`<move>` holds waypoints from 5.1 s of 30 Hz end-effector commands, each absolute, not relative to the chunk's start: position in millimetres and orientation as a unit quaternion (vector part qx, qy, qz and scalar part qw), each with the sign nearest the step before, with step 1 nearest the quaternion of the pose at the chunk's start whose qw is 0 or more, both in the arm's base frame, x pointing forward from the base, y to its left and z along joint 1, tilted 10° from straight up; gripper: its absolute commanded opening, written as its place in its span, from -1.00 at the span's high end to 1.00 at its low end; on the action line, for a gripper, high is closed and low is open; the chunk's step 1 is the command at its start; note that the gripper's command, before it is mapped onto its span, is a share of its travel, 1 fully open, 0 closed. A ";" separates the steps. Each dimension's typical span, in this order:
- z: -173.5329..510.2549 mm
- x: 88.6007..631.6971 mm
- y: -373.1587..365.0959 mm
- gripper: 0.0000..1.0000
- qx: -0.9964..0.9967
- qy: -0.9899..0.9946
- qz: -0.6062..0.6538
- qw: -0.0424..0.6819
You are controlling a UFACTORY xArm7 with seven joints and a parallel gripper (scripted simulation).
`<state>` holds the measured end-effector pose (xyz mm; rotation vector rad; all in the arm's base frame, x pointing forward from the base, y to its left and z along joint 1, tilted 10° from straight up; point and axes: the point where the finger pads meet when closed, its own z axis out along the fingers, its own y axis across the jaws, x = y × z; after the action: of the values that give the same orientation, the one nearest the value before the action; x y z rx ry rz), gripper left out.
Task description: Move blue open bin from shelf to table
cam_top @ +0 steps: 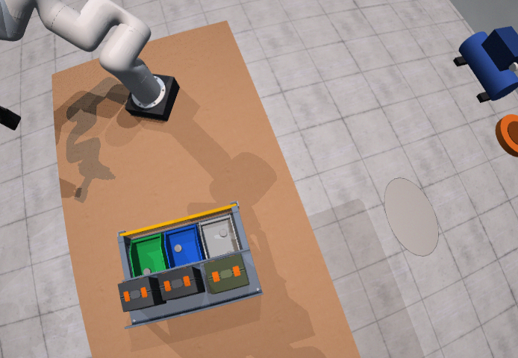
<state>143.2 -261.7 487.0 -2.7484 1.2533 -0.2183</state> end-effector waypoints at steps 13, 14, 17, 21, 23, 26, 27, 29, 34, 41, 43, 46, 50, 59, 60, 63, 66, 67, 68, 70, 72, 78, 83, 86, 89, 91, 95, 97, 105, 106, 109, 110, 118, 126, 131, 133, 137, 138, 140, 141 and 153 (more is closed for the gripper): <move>487.8 182.5 -243.9 -1.00 -0.907 0.411 -0.073 0.056; 487.8 182.5 -243.9 -1.00 -0.907 0.411 -0.073 0.056; 487.8 197.0 -228.6 -1.00 -0.922 0.376 -0.071 0.059; 487.9 220.2 -205.1 -1.00 -0.943 0.321 -0.067 0.062; 487.9 220.2 -205.1 -1.00 -0.943 0.321 -0.067 0.062; 487.9 220.2 -205.1 -1.00 -0.943 0.321 -0.067 0.062; 487.9 220.2 -205.1 -1.00 -0.943 0.321 -0.067 0.062; 487.9 220.2 -205.1 -1.00 -0.943 0.321 -0.067 0.062; 487.9 233.0 -188.8 -1.00 -0.954 0.285 -0.065 0.065; 487.9 253.8 -163.2 -1.00 -0.970 0.227 -0.060 0.069; 487.9 253.8 -163.2 -1.00 -0.970 0.227 -0.060 0.069; 487.9 253.8 -163.2 -1.00 -0.970 0.227 -0.060 0.069; 487.9 258.0 -154.3 -1.00 -0.973 0.210 -0.059 0.070; 487.9 278.3 -115.2 -1.00 -0.987 0.131 -0.053 0.074; 487.9 278.3 -115.2 -1.00 -0.987 0.131 -0.053 0.074; 487.9 278.3 -115.2 -1.00 -0.987 0.131 -0.053 0.074; 487.9 278.3 -115.2 -1.00 -0.987 0.131 -0.053 0.074; 487.9 280.9 -105.8 -1.00 -0.989 0.113 -0.052 0.075; 487.9 284.2 -95.3 -1.00 -0.991 0.094 -0.051 0.076; 487.9 290.7 -74.3 -1.00 -0.994 0.054 -0.048 0.078; 487.9 294.0 -63.8 -1.00 -0.995 0.034 -0.046 0.079; 487.9 294.0 -63.8 -1.00 -0.995 0.034 -0.046 0.079; 487.9 294.0 -63.8 -1.00 -0.995 0.034 -0.046 0.079; 460.9 306.4 -67.5 -1.00 -0.989 0.114 -0.052 0.075; 443.0 315.0 -69.2 -1.00 -0.982 0.165 -0.056 0.073; 443.0 315.0 -69.2 -1.00 -0.982 0.165 -0.056 0.073; 443.0 315.0 -69.2 -1.00 -0.982 0.165 -0.056 0.073; 443.0 315.0 -69.2 -1.00 -0.982 0.165 -0.056 0.073; 399.1 335.8 -73.4 -1.00 -0.953 0.288 -0.064 0.066; 399.1 335.8 -73.4 -1.00 -0.953 0.288 -0.064 0.066; 399.1 335.8 -73.4 -1.00 -0.953 0.288 -0.064 0.066; 399.1 335.8 -73.4 -1.00 -0.953 0.288 -0.064 0.066; 391.2 339.3 -74.2 -1.00 -0.947 0.309 -0.064 0.064; 355.3 356.6 -77.6 -1.00 -0.909 0.406 -0.071 0.057; 355.3 356.6 -77.6 -1.00 -0.909 0.406 -0.071 0.057; 355.3 356.6 -77.6 -1.00 -0.909 0.406 -0.071 0.057; 329.4 368.7 -80.1 -1.00 -0.876 0.473 -0.074 0.052; 320.5 373.0 -81.0 -1.00 -0.864 0.496 -0.076 0.050; 311.5 377.4 -81.8 -1.00 -0.851 0.518 -0.077 0.048; 311.5 377.4 -81.8 -1.00 -0.851 0.518 -0.077 0.048; 294.7 385.1 -83.5 -1.00 -0.824 0.559 -0.079 0.044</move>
<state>376.7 -82.1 310.5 -2.5925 1.5820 -0.2308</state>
